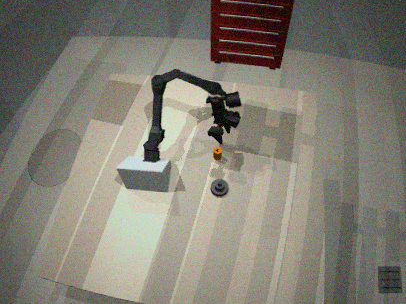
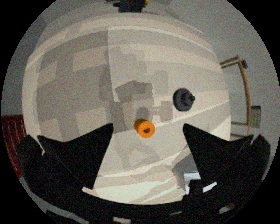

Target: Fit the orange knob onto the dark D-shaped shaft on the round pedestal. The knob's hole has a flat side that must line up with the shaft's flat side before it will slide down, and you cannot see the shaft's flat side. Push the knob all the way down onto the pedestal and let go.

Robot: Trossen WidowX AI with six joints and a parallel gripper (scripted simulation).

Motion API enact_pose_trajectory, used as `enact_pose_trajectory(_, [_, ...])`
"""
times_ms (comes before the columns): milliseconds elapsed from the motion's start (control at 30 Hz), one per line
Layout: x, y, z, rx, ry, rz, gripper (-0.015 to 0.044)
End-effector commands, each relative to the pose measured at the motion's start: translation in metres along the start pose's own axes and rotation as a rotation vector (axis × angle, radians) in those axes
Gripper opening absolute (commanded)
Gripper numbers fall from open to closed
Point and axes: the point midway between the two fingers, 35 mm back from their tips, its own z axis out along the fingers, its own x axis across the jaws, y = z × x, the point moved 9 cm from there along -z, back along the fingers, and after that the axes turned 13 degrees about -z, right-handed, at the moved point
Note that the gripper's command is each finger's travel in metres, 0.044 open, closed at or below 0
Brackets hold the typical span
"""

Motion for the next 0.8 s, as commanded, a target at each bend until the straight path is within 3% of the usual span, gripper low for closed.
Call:
enact_pose_trajectory(0, [-0.053, -0.002, 0.025, 0.23, 0.394, -0.264, 0.044])
enact_pose_trajectory(533, [-0.054, -0.002, 0.025, 0.23, 0.394, -0.264, 0.044])
enact_pose_trajectory(767, [-0.042, -0.011, 0.056, 0.23, 0.395, -0.264, 0.044])
